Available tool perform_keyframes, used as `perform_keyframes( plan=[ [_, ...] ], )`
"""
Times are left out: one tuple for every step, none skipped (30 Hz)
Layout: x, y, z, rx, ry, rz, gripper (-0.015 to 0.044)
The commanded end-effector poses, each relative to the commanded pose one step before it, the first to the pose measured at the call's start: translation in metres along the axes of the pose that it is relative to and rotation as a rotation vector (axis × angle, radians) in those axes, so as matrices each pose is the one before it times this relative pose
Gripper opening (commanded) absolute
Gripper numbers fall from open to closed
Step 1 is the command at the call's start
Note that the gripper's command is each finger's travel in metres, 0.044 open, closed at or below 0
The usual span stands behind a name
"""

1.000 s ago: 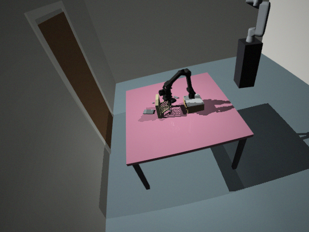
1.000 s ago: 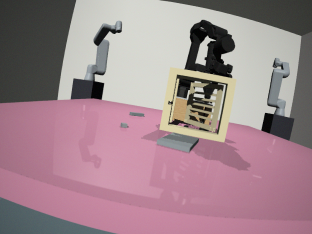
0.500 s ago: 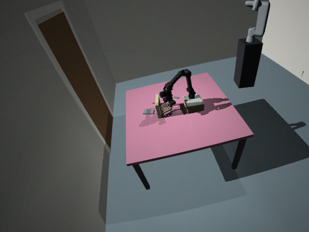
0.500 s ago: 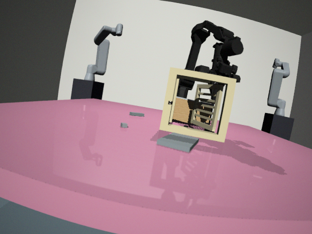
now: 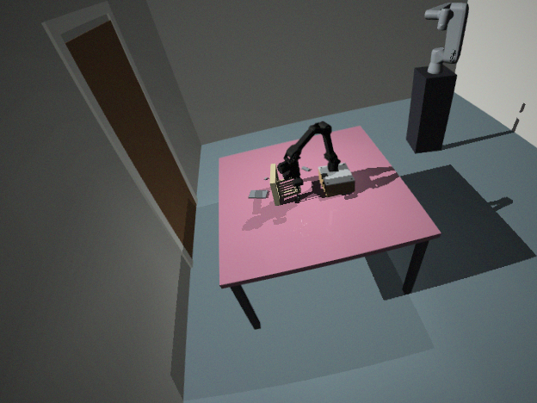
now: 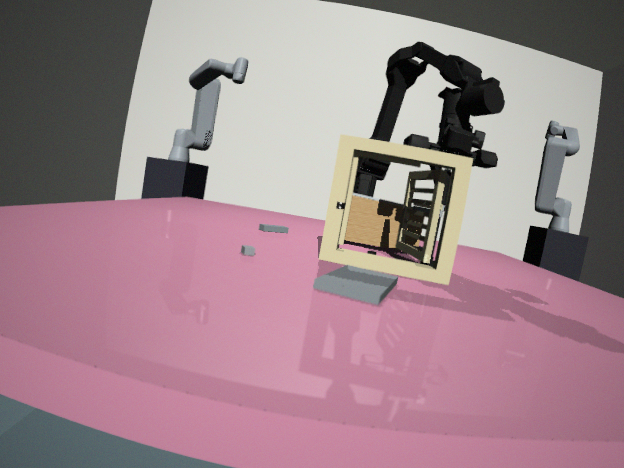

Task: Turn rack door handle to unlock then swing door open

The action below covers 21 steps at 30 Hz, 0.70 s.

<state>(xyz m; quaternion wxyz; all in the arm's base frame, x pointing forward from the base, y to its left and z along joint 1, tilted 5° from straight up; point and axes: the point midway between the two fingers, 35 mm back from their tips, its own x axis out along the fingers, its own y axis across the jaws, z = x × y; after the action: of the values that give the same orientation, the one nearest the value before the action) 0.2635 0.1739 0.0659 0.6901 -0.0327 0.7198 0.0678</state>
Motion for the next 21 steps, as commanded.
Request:
perform_keyframes(
  plan=[
    [0.00011,0.00515,0.00248,0.0762,0.00449,-0.00007,0.0008],
    [-0.00002,0.00202,0.00048,0.0154,-0.00002,0.00025,0.0008],
    [-0.00002,0.00203,0.00044,0.0155,-0.00002,0.00023,0.0008],
    [-0.00002,0.00203,0.00047,0.0150,0.00006,0.00025,0.0008],
    [-0.00003,0.00203,0.00045,0.0154,0.00001,0.00022,0.0008],
    [-0.00003,0.00202,0.00043,0.0155,-0.00002,0.00020,0.0008],
    [-0.00005,0.00193,0.00052,0.0153,-0.00007,0.00018,0.0008],
    [-0.00004,0.00199,0.00049,0.0156,-0.00007,0.00018,0.0008],
    [-0.00003,0.00200,0.00044,0.0156,-0.00006,0.00018,0.0008],
    [-0.00005,0.00218,0.00058,0.0171,-0.00007,0.00021,0.0008],
    [-0.00004,0.00225,0.00054,0.0175,-0.00006,0.00021,0.0008],
    [-0.00003,0.00226,0.00048,0.0175,-0.00005,0.00022,0.0008],
    [-0.00004,0.00217,0.00047,0.0169,-0.00008,0.00016,0.0008],
    [-0.00003,0.00218,0.00042,0.0169,-0.00008,0.00017,0.0008],
    [-0.00002,0.00219,0.00036,0.0168,-0.00003,0.00022,0.0008],
    [-0.00001,0.00175,0.00025,0.0132,0.00001,0.00021,0.0008],
    [0.00000,0.00105,0.00013,0.0079,0.00001,0.00013,0.0008],
    [0.00000,0.00035,0.00004,0.0026,0.00000,0.00004,0.0008],
    [0.00000,-0.00007,-0.00010,0.0000,0.00001,-0.00001,0.0008],
    [0.00000,0.00000,0.00000,0.0000,0.00000,0.00000,0.0008],
    [0.00000,0.00000,0.00000,0.0000,0.00000,0.00000,0.0008]
  ],
)
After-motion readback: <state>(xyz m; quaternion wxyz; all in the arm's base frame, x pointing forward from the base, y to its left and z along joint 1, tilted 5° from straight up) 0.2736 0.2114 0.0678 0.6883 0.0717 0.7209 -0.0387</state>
